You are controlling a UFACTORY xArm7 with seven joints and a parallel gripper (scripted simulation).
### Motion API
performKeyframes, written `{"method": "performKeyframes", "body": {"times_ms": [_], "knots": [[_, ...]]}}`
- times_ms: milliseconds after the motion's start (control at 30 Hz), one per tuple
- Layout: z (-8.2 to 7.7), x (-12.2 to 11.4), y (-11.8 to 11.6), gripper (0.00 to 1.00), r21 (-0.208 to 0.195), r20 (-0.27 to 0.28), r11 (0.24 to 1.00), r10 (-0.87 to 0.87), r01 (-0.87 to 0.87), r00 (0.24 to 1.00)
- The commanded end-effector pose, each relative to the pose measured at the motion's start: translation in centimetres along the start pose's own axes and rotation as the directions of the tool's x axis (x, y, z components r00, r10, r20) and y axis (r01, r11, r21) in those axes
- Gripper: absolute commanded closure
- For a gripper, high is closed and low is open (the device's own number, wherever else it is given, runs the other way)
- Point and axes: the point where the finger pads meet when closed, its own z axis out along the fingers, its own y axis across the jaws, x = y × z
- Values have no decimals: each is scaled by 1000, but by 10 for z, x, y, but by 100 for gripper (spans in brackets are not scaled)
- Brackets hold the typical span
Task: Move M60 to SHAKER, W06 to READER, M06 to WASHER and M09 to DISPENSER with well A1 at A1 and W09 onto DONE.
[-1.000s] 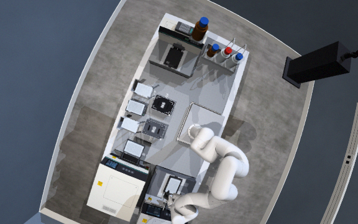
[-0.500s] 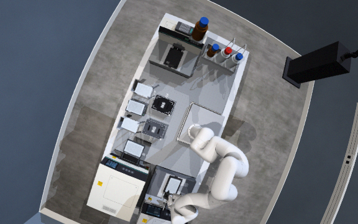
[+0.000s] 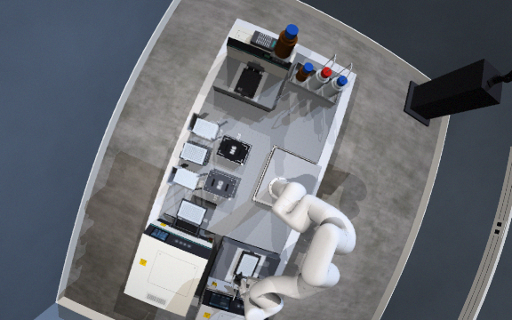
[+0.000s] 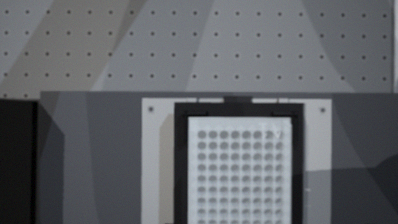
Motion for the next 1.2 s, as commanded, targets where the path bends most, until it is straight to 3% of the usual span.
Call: {"method": "performKeyframes", "body": {"times_ms": [0,333,1167], "knots": [[-1,-1,0,0,0,3,1000,0,0,1000],[-1,-1,0,0,0,3,1000,0,0,1000],[29,-1,0,0,0,3,1000,0,0,1000]]}}
